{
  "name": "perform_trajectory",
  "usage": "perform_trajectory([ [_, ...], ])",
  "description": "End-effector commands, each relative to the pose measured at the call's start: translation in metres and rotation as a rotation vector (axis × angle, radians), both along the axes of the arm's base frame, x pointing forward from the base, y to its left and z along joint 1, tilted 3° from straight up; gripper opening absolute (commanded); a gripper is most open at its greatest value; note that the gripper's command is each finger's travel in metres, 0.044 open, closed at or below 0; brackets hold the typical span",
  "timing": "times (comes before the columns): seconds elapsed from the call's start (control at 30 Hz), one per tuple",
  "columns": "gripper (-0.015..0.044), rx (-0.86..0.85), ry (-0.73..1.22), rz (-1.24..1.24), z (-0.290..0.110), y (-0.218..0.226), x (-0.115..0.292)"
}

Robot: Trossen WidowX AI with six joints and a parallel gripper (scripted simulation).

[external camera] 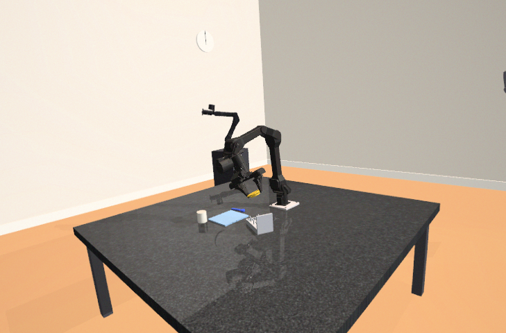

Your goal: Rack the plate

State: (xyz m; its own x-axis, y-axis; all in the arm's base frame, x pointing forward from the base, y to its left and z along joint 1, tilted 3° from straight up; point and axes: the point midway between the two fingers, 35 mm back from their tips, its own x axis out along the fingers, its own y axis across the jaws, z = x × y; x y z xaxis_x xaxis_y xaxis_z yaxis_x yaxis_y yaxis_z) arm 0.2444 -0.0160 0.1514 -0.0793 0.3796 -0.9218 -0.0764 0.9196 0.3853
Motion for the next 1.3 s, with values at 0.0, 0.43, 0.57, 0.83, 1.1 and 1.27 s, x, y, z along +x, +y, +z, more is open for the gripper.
perform_trajectory([
  [0.0, 0.0000, 0.078, -0.035, 0.078, -0.008, 0.002, -0.002],
  [0.43, 0.0000, 0.276, -0.206, 0.275, -0.024, 0.004, -0.004],
  [0.57, 0.0000, 0.330, -0.274, 0.328, -0.028, 0.005, -0.004],
  [0.83, 0.0000, 0.422, -0.430, 0.420, -0.034, 0.005, -0.005],
  [1.1, 0.0000, 0.487, -0.608, 0.496, -0.039, 0.004, -0.005],
  [1.27, 0.0000, 0.511, -0.726, 0.533, -0.042, 0.002, -0.005],
])
